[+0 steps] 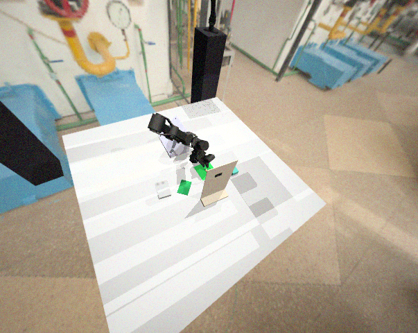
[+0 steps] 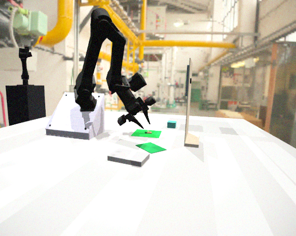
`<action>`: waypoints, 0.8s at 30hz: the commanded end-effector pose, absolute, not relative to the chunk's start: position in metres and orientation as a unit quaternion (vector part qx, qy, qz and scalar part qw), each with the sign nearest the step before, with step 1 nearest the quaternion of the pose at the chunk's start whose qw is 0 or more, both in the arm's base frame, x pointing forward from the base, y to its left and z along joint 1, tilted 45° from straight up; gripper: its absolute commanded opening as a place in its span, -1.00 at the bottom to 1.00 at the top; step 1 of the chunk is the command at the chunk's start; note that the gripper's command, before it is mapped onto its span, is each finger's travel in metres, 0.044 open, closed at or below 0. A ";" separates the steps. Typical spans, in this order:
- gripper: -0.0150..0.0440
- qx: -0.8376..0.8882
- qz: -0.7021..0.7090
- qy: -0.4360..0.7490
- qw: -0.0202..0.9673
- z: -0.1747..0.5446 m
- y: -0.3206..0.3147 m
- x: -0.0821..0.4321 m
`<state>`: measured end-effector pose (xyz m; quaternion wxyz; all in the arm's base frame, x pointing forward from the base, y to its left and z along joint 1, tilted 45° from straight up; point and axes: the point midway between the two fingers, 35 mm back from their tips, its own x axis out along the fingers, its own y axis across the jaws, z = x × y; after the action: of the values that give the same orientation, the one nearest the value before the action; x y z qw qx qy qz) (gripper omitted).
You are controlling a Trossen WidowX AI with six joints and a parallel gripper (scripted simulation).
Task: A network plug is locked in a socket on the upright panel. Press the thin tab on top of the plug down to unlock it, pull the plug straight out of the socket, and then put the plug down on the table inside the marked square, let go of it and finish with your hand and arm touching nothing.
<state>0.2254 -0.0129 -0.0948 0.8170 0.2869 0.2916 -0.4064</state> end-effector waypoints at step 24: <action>0.04 0.291 -0.406 0.291 0.816 -0.081 0.003 0.223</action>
<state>0.2199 -0.0007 -0.0848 0.8157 0.2853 0.2952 -0.4075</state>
